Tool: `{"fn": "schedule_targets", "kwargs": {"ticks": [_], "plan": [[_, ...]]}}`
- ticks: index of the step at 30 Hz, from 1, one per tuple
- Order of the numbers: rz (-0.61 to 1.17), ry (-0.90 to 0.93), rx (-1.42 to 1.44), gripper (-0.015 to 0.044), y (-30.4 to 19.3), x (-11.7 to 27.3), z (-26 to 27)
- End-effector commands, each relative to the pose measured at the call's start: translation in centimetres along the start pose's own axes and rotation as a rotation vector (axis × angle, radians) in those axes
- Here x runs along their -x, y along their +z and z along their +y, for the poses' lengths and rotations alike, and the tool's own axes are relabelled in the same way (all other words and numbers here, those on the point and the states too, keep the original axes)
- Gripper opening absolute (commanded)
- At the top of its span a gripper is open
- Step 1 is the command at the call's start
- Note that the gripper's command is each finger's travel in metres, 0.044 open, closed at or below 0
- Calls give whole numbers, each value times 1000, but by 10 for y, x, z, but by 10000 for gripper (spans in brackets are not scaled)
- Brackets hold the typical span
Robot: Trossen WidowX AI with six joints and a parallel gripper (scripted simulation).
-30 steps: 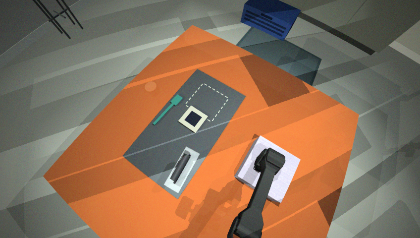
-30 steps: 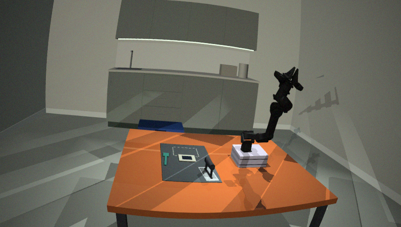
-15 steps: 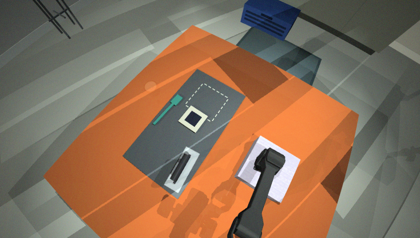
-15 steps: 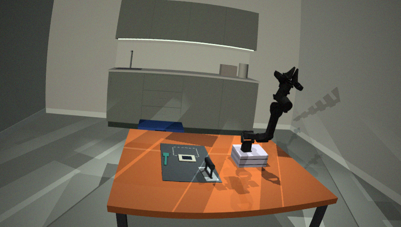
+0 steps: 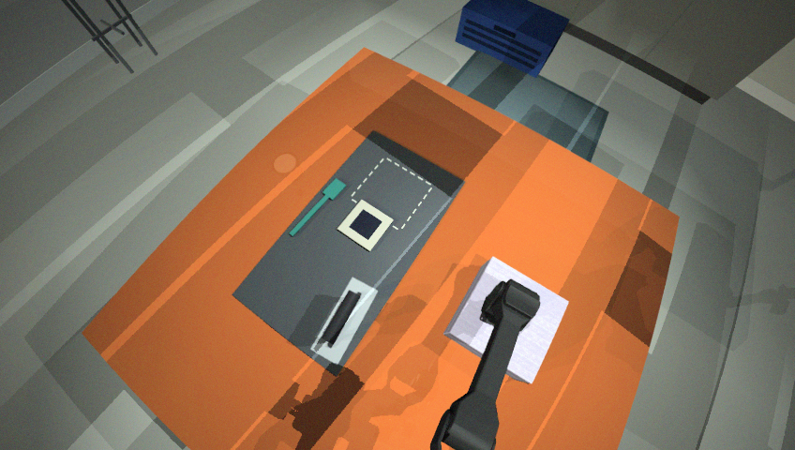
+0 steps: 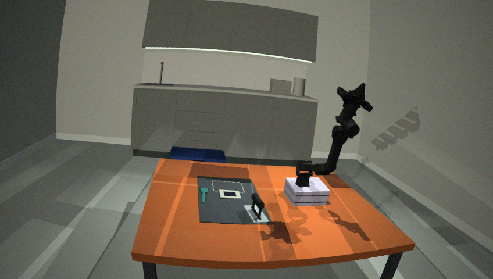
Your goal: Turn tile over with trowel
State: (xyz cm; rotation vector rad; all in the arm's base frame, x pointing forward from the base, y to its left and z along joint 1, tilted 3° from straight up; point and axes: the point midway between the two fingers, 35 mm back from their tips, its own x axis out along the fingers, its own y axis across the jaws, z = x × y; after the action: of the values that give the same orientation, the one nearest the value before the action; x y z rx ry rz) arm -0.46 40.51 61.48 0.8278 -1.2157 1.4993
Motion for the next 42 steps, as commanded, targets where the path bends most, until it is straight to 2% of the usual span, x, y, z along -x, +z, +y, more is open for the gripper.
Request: {"fn": "schedule_targets", "kwargs": {"ticks": [1,7,12,25,32,42], "plan": [[0,0,0,26,0,0,0],[-14,4,-16,179,7,-3,4],[-117,31,-129,300,56,-18,27],[-391,111,-433,300,194,-32,64],[-463,153,-602,300,241,-25,66],[-680,221,-836,300,332,-1,62]]}}
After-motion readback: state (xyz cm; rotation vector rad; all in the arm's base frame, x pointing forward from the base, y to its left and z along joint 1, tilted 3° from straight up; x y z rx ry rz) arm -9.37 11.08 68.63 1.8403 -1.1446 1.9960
